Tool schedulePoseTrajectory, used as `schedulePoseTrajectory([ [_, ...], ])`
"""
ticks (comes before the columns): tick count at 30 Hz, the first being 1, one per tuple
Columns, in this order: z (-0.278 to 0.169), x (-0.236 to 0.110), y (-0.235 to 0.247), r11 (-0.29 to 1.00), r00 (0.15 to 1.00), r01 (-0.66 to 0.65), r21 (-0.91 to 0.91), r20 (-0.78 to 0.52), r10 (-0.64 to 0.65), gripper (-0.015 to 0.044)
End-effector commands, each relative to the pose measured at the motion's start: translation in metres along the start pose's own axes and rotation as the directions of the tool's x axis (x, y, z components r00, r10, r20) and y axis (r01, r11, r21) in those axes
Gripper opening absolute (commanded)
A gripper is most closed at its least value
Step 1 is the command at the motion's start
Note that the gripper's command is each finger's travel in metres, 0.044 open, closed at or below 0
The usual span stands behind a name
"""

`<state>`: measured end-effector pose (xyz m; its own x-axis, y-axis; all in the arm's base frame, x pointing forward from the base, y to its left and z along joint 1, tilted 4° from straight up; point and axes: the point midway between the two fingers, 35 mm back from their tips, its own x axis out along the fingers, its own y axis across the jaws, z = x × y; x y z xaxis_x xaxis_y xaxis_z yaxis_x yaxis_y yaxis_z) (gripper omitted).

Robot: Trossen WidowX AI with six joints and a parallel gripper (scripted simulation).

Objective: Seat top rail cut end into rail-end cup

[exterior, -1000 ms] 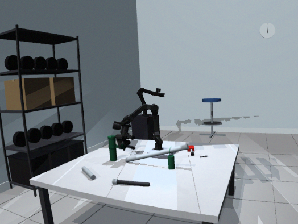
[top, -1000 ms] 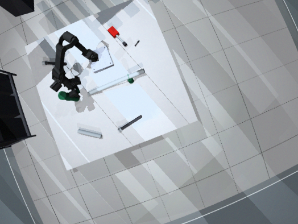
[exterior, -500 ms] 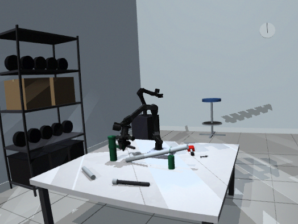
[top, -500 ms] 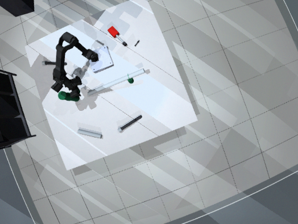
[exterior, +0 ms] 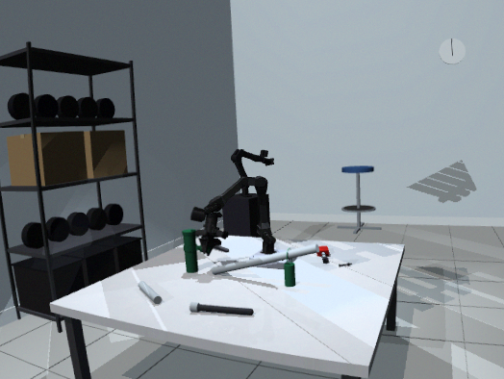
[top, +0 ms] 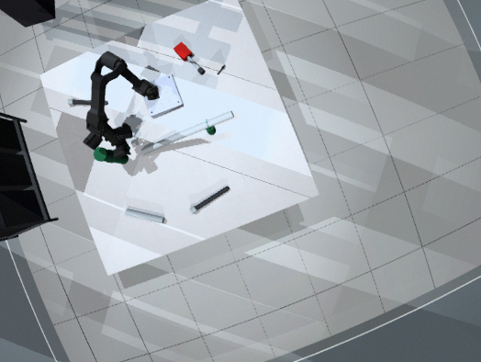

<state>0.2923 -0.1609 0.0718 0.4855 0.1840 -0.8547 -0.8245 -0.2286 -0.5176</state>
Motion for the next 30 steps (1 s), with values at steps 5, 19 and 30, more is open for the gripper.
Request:
schedulePoseTrajectory([
  [5,0.0,0.002,-0.005,0.999,1.0,0.002,0.042,-0.027,-0.001,0.0],
  [19,-0.001,0.006,-0.011,0.994,0.998,0.006,0.111,-0.066,0.001,0.0],
  [30,-0.001,0.009,-0.016,0.987,0.996,0.01,0.161,-0.094,0.005,0.0],
])
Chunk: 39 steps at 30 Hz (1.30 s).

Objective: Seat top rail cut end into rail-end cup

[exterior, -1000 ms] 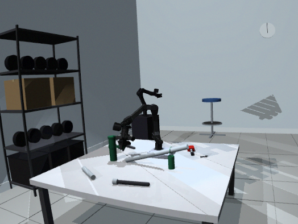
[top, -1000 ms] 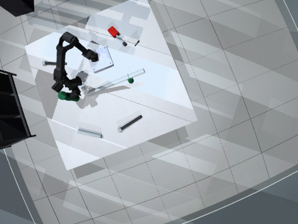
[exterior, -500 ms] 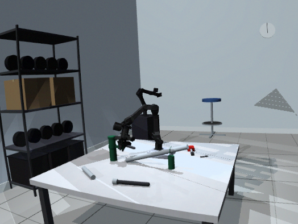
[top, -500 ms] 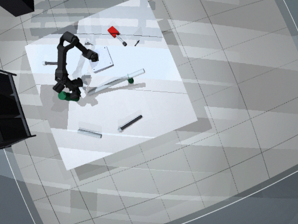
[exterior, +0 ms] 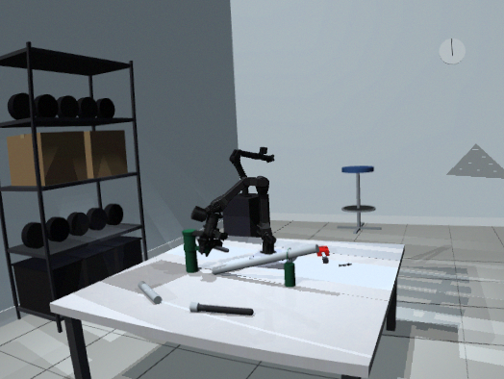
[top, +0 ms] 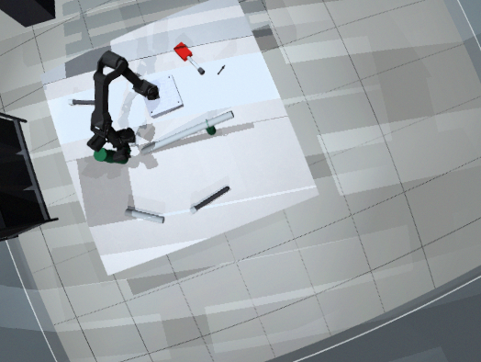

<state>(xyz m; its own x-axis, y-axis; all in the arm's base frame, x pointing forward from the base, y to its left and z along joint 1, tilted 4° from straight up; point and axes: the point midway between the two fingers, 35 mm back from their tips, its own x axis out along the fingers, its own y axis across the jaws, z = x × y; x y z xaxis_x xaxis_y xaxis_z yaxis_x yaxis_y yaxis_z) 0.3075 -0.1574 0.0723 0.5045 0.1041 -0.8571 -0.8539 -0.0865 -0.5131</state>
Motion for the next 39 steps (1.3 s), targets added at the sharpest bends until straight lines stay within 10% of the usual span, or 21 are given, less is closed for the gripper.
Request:
schedulePoseTrajectory([
  [1,0.0,0.0014,-0.0026,1.0,1.0,0.001,0.022,-0.015,-0.001,0.0],
  [27,0.0001,0.0003,-0.0002,1.0,1.0,0.0,0.004,-0.003,0.0,0.0],
  [39,0.0034,-0.0026,-0.0024,1.0,1.0,0.0,0.004,-0.003,0.0,0.0315],
])
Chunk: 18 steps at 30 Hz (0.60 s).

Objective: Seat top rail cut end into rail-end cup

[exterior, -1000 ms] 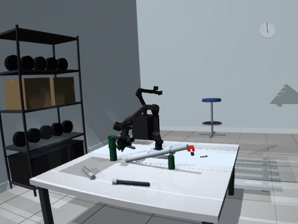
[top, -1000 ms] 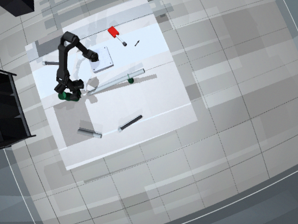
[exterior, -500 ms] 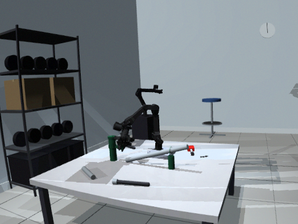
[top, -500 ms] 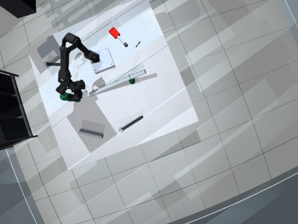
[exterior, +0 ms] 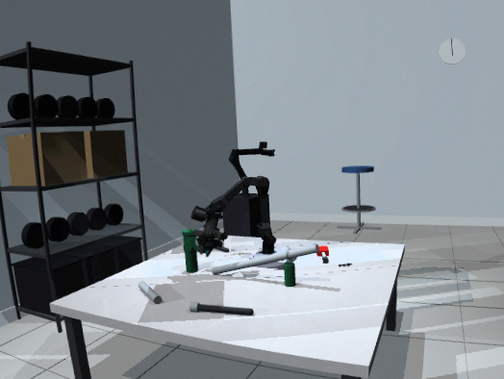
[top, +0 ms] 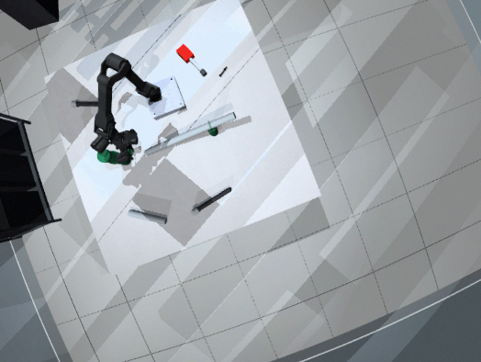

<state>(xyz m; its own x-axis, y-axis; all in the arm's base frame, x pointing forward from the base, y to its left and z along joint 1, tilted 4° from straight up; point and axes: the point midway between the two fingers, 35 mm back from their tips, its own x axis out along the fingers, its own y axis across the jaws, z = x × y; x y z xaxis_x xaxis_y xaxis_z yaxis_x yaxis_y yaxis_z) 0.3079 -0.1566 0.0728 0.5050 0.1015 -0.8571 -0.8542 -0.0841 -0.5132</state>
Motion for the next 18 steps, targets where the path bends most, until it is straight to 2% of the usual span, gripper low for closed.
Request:
schedulePoseTrajectory([
  [1,0.005,-0.004,-0.003,1.0,1.0,-0.001,0.002,-0.001,0.001,0.0341],
  [5,0.017,-0.015,-0.01,1.0,1.0,-0.001,0.004,-0.001,0.001,0.044],
  [11,0.037,-0.032,-0.019,1.0,1.0,0.001,0.006,-0.001,-0.001,0.044],
  [16,0.038,-0.031,-0.02,1.0,1.0,0.005,0.014,0.004,-0.005,0.044],
  [18,0.045,-0.035,-0.024,0.993,1.0,0.001,0.119,0.002,-0.001,0.044],
])
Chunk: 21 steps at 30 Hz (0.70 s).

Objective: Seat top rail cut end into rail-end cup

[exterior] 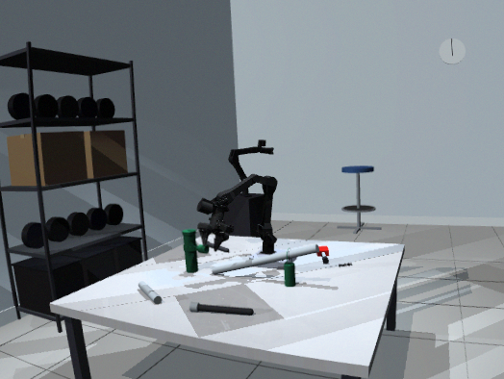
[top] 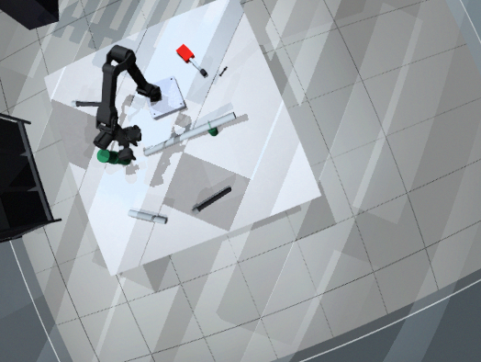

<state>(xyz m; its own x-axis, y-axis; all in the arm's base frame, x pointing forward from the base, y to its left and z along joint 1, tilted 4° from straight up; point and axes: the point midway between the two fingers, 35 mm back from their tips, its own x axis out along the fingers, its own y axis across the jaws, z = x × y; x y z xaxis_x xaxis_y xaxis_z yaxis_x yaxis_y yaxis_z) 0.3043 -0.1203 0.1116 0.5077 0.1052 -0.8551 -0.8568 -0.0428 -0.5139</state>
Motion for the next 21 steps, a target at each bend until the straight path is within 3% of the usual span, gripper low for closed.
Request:
schedulePoseTrajectory([
  [1,0.014,-0.008,-0.007,0.988,1.0,-0.005,0.156,-0.004,0.006,0.044],
  [6,0.045,-0.027,-0.019,0.852,1.0,-0.006,0.524,-0.014,0.015,0.044],
  [12,0.081,-0.053,-0.028,0.515,1.0,0.017,0.857,-0.026,0.01,0.044],
  [15,0.098,-0.067,-0.029,0.302,0.999,0.028,0.953,-0.032,0.009,0.044],
  [21,0.118,-0.085,-0.027,0.055,0.999,0.04,0.998,-0.04,0.005,0.044],
])
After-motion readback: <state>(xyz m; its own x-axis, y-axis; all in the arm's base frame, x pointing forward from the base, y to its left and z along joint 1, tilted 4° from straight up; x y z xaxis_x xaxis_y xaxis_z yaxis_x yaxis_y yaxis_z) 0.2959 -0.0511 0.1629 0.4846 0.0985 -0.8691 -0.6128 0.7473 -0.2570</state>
